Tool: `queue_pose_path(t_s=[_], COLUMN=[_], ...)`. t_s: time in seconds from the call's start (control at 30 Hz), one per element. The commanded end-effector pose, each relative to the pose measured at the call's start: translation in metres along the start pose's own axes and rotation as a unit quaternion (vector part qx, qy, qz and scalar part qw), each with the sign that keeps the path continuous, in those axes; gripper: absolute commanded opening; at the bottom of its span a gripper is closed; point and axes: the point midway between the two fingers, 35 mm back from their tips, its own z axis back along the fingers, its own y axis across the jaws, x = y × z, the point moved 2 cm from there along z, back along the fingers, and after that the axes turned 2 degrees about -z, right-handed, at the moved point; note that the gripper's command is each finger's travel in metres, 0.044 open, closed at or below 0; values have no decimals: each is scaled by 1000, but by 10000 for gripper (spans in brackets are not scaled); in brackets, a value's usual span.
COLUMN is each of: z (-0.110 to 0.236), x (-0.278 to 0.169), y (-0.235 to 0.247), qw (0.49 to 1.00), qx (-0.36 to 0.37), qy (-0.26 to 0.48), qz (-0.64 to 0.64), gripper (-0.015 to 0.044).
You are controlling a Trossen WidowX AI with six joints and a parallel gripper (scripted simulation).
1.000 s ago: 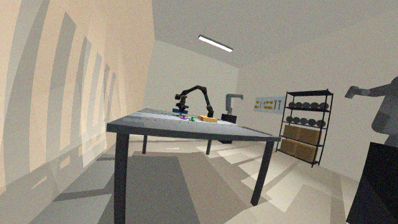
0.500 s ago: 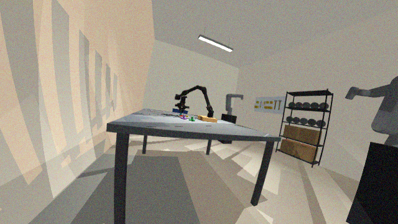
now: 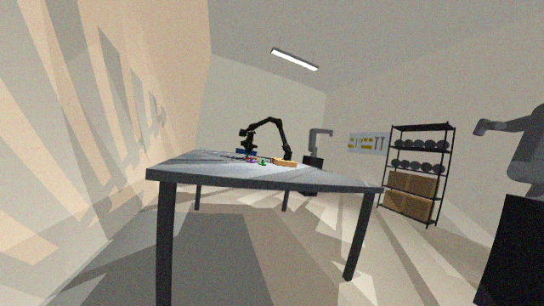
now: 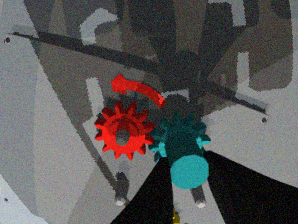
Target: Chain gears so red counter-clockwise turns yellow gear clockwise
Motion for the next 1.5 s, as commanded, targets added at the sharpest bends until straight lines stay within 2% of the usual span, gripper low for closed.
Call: queue_pose_path(t_s=[0.0,0.23,0.63,0.8,0.97,1.17,1.3,1.37,1.47], z=[-1,-2,-3,0,6,42,47,39,39], x=[1,0,0,0,0,0,0,6,26], y=[0,1,-1,0,0,0,0,10,57], qw=[998,999,995,997,998,998,998,999,1000], qx=[-1,-1,-1,-1,-1,-1,-1,-1,1], qy=[1,1,1,1,1,1,1,-2,-3], qz=[-60,-49,100,75,59,58,58,53,17], gripper=[0,0,0,131,140,140,140,193,271])
